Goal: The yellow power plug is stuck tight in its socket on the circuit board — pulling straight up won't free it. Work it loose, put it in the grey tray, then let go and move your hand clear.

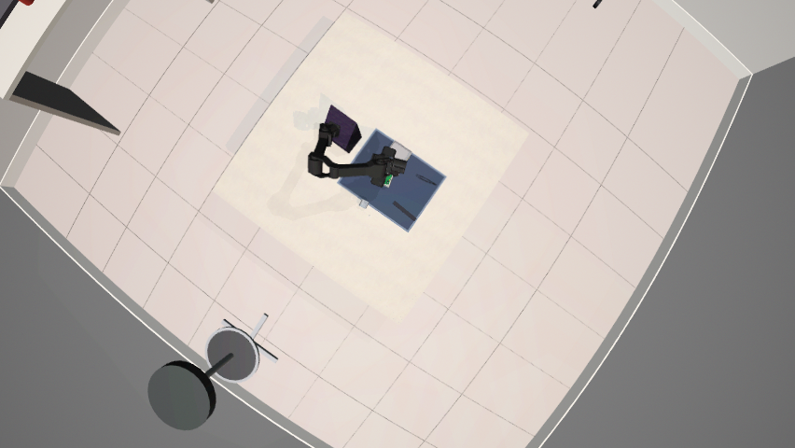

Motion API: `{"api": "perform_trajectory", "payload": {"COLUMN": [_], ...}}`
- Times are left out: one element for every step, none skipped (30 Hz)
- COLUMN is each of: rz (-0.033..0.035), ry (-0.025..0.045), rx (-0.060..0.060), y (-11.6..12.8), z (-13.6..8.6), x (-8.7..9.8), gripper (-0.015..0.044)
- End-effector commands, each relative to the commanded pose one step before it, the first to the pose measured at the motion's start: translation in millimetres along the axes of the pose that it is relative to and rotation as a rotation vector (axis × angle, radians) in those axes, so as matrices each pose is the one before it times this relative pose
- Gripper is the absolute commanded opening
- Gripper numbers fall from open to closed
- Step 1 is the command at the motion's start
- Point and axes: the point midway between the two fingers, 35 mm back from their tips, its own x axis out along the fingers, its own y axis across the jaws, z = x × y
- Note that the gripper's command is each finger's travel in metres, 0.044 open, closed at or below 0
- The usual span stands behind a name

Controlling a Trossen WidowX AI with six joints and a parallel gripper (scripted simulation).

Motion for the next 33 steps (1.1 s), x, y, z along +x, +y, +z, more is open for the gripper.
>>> {"api": "perform_trajectory", "payload": {"rz": [0.00235,0.00000,0.00000,0.00000,0.00000,0.00000,0.00000,0.00009,0.00010,-0.00024,-0.00218,-0.00562,-0.00975,-0.01356,-0.01605,-0.01639,-0.01409,-0.00915,-0.00209,0.00624,0.01471,0.02212,0.02735,0.02957,0.02918,0.02738,0.02414,0.01993,0.01486,0.00906,0.00296,-0.00327,-0.00938], "ry": [-0.00199,0.00000,0.00000,0.00000,0.00000,0.00000,0.00000,-0.00001,-0.00001,-0.00001,-0.00003,-0.00005,-0.00009,-0.00011,-0.00007,0.00000,0.00002,0.00007,0.00006,-0.00001,-0.00011,-0.00016,-0.00014,-0.00003,0.00007,0.00018,0.00007,0.00015,0.00015,0.00007,0.00005,-0.00001,-0.00006], "rx": [-0.0017,0.0000,0.0000,0.0000,0.0000,0.0000,0.0000,0.0000,0.0000,0.0000,0.0000,0.0000,0.0000,0.0000,0.0000,0.0000,0.0000,0.0000,0.0000,0.0000,0.0000,0.0000,0.0000,0.0001,0.0001,0.0001,0.0001,0.0001,0.0000,0.0000,0.0000,0.0000,0.0000], "y": [0.61,0.00,0.00,0.00,0.00,0.00,0.00,0.01,0.02,0.05,0.22,0.51,0.86,1.17,1.38,1.44,1.24,0.81,0.19,-0.54,-1.29,-1.94,-2.40,-2.60,-2.56,-2.34,-2.12,-1.75,-1.19,-0.79,-0.26,0.32,0.82], "z": [0.40,0.00,0.00,0.00,0.00,0.00,0.00,0.00,0.01,0.01,0.01,0.01,0.01,0.01,0.01,-0.01,-0.01,-0.01,0.00,0.00,0.01,0.01,0.01,0.00,0.00,-0.02,0.01,-0.01,-0.01,0.00,0.00,0.00,0.00], "x": [0.26,0.00,0.00,0.00,0.00,0.00,0.00,-2.34,-2.35,-2.35,-2.35,-2.35,-2.35,-2.35,-1.27,0.00,0.01,0.01,0.00,0.00,0.00,0.00,0.01,0.03,0.04,-1.25,0.03,0.03,-0.90,0.01,0.01,-0.23,0.00], "gripper": [0.0000,0.0000,0.0000,0.0000,0.0000,0.0000,0.0000,0.0000,0.0000,0.0000,0.0000,0.0000,0.0000,0.0000,0.0000,0.0000,0.0000,0.0000,0.0000,0.0000,0.0000,0.0000,0.0000,0.0000,0.0000,0.0000,0.0000,0.0000,0.0000,0.0000,0.0000,0.0000,0.0000]}}
